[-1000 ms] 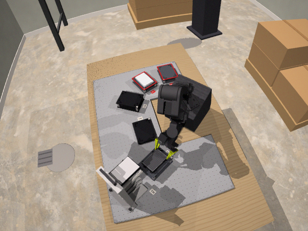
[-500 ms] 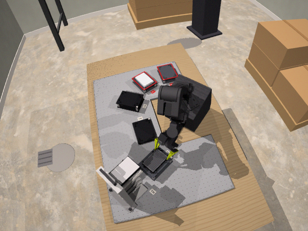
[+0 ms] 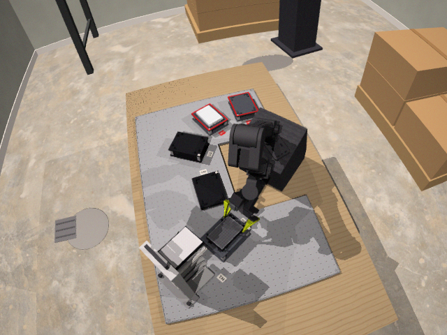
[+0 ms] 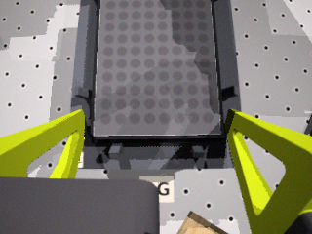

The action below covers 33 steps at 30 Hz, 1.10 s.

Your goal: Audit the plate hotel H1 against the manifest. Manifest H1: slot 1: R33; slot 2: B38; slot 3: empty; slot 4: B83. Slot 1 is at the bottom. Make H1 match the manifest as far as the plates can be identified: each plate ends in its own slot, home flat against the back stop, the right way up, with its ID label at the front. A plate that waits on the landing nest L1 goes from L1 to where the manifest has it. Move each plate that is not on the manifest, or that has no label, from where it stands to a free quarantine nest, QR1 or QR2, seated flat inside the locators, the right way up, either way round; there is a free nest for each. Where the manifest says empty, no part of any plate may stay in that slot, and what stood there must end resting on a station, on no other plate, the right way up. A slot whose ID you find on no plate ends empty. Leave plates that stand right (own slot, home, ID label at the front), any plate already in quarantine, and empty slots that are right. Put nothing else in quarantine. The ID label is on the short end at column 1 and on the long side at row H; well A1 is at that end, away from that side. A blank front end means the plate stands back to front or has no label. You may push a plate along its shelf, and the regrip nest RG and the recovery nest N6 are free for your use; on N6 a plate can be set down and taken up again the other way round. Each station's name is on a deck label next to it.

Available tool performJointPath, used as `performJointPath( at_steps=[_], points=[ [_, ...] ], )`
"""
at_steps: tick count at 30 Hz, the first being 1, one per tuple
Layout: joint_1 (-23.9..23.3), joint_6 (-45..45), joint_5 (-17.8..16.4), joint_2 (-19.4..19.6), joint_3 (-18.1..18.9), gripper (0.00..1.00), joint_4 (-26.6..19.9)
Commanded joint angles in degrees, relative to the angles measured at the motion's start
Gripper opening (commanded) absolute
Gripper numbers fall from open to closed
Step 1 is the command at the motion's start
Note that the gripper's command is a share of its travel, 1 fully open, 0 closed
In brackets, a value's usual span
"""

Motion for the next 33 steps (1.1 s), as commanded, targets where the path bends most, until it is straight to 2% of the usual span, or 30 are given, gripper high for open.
performJointPath(
  at_steps=[1, 7, 8, 10, 16, 21, 33],
  points=[
    [-0.20, -0.12, -0.09, 0.18, 0.45, 1.00, 0.13],
    [-0.20, -0.12, -0.09, 0.18, 0.45, 1.00, 0.13],
    [-0.70, -0.26, -0.20, -1.18, 1.46, 1.00, -0.99],
    [-0.28, -0.08, 0.08, -2.70, -1.41, 1.00, -1.84],
    [0.82, 0.39, 0.62, -6.56, -2.59, 1.00, -4.59],
    [0.82, 0.37, 0.64, -7.93, -3.19, 1.00, -5.31],
    [1.40, 0.78, 1.13, -16.00, -5.08, 1.00, -11.58]
  ],
)
